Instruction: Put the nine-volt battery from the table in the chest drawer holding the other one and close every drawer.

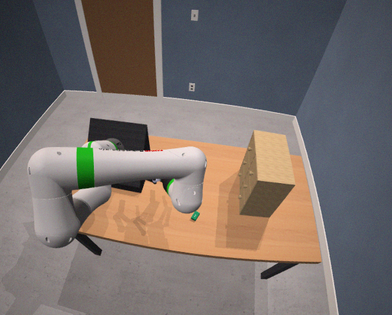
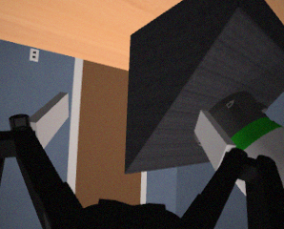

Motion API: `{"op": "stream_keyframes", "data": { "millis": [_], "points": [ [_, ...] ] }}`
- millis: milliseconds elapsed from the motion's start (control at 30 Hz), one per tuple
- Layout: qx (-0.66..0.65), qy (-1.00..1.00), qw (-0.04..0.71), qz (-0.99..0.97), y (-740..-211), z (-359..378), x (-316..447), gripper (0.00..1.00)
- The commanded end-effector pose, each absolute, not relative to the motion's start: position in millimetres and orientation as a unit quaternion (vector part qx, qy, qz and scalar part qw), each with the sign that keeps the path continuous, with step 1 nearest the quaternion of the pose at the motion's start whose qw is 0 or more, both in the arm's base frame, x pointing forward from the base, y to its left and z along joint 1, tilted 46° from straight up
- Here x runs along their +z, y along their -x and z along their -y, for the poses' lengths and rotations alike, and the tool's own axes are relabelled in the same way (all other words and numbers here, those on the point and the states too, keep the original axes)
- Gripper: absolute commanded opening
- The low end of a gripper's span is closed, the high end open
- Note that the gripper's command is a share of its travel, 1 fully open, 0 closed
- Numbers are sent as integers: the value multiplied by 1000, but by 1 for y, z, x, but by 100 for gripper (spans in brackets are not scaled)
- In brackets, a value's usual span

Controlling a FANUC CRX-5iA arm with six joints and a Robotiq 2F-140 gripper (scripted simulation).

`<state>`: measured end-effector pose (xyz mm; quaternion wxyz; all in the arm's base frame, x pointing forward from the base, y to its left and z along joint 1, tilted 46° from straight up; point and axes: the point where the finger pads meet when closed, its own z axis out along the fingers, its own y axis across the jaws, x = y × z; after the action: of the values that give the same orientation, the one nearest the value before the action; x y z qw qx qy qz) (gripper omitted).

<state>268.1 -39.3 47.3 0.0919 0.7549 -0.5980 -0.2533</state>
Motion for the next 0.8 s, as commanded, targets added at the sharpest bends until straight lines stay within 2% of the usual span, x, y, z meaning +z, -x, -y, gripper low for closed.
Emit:
{"op": "stream_keyframes", "data": {
  "millis": [0, 67, 133, 167, 233, 267, 333, 367, 433, 467, 567, 633, 767],
  "points": [
    [-234, -800, 126, 539, -294, 43, 63, 100],
    [-206, -846, 168, 462, -342, 35, 94, 100],
    [-193, -865, 188, 423, -343, 35, 95, 100],
    [-185, -874, 200, 402, -364, 26, 110, 100],
    [-169, -892, 221, 357, -368, 25, 112, 100],
    [-159, -898, 233, 336, -391, 12, 130, 100],
    [-143, -911, 254, 291, -391, 12, 130, 100],
    [-133, -916, 266, 269, -412, -4, 148, 100],
    [-115, -924, 287, 224, -412, -4, 148, 100],
    [-105, -927, 299, 202, -429, -20, 165, 100],
    [-95, -929, 309, 179, -429, -20, 165, 100],
    [-57, -930, 350, 96, -454, -52, 193, 100],
    [-36, -927, 370, 53, -462, -65, 204, 100]
  ]
}}
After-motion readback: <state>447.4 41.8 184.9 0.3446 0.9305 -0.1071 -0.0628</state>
